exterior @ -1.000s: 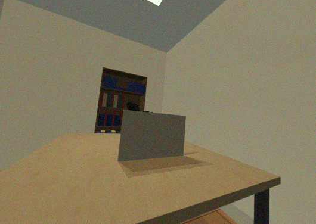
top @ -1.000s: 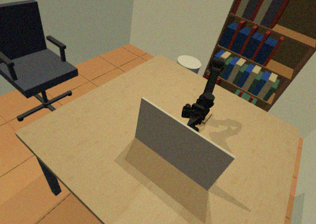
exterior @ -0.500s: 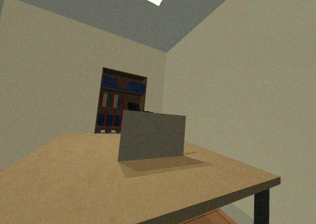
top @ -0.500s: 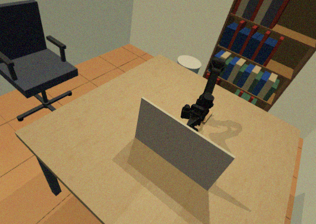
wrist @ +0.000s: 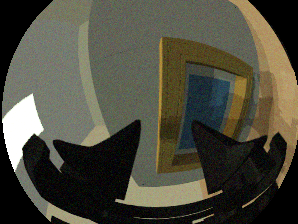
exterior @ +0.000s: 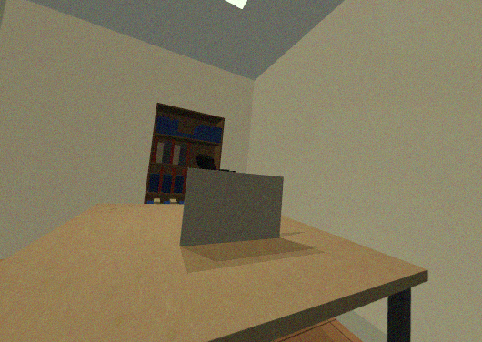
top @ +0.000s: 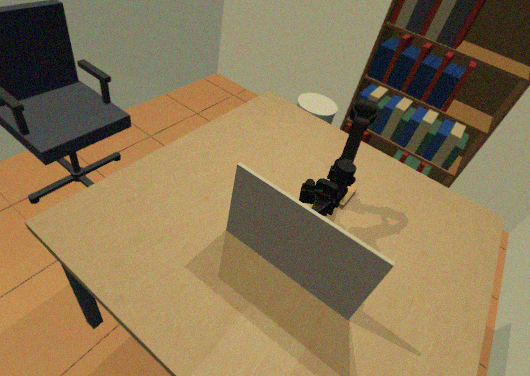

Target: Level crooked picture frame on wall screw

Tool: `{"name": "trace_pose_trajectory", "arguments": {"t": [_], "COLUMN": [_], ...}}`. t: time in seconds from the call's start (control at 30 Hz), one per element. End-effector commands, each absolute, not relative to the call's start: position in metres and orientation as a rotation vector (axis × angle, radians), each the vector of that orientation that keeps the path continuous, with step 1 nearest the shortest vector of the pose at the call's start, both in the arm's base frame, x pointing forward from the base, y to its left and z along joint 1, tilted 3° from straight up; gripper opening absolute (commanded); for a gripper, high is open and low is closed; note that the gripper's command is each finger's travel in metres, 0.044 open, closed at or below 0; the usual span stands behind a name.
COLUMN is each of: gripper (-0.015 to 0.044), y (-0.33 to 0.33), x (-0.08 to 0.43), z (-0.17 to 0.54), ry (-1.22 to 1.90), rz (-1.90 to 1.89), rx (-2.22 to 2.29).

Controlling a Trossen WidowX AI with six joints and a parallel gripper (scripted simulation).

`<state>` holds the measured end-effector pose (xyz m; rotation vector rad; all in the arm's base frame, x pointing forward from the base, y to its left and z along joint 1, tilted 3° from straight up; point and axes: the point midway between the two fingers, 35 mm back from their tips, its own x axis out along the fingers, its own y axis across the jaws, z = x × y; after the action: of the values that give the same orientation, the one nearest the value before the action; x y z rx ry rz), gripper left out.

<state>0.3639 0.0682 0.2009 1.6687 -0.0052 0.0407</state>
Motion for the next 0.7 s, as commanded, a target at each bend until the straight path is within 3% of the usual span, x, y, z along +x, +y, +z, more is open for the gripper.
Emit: {"name": "trace_pose_trajectory", "arguments": {"t": [0.0,0.67], "gripper": [0.026,0.026], "y": [0.0683,0.0682], "x": [0.3706,0.373], "z": [0.2,0.1998], "ry": [-0.003,-0.003], "rz": [0.041,0.041], "rx": [1.672,1.672]}}
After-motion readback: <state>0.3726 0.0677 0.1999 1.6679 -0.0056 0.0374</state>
